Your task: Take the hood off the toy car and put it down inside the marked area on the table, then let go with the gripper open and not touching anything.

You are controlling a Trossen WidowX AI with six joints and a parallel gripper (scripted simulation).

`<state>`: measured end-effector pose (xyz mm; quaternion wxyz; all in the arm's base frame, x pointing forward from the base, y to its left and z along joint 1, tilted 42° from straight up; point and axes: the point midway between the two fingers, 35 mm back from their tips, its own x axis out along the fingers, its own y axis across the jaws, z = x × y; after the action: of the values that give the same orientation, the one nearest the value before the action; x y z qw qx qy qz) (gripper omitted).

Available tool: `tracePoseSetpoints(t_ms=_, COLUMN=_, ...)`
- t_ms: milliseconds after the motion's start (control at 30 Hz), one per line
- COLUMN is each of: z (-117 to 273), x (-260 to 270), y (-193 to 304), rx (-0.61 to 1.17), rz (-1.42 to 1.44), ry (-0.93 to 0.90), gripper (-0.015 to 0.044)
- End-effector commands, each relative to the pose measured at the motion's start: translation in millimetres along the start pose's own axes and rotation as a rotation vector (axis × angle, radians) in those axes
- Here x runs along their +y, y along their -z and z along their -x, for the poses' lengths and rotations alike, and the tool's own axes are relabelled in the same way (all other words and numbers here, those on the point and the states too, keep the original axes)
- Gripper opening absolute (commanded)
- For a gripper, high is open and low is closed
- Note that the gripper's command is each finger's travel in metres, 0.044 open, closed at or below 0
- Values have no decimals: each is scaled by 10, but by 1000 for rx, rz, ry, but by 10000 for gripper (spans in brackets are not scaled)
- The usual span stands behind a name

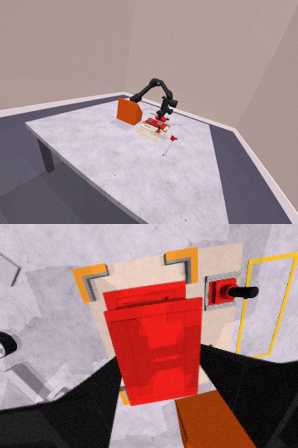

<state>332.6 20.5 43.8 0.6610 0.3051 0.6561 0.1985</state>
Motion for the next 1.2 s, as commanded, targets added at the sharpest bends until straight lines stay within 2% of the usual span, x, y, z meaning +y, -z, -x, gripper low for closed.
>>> tracePoseSetpoints(t_ms=0, z=229, x=4, y=-12, rx=-13, rz=7, ry=4, gripper=0)
tracePoseSetpoints(t_ms=267, z=165, x=-117, y=-35, rx=-15, rz=-6, ry=4, gripper=0)
tracePoseSetpoints(t_ms=1167, z=271, x=-1532, y=-15, rx=-25, rz=-24, ry=26, gripper=0)
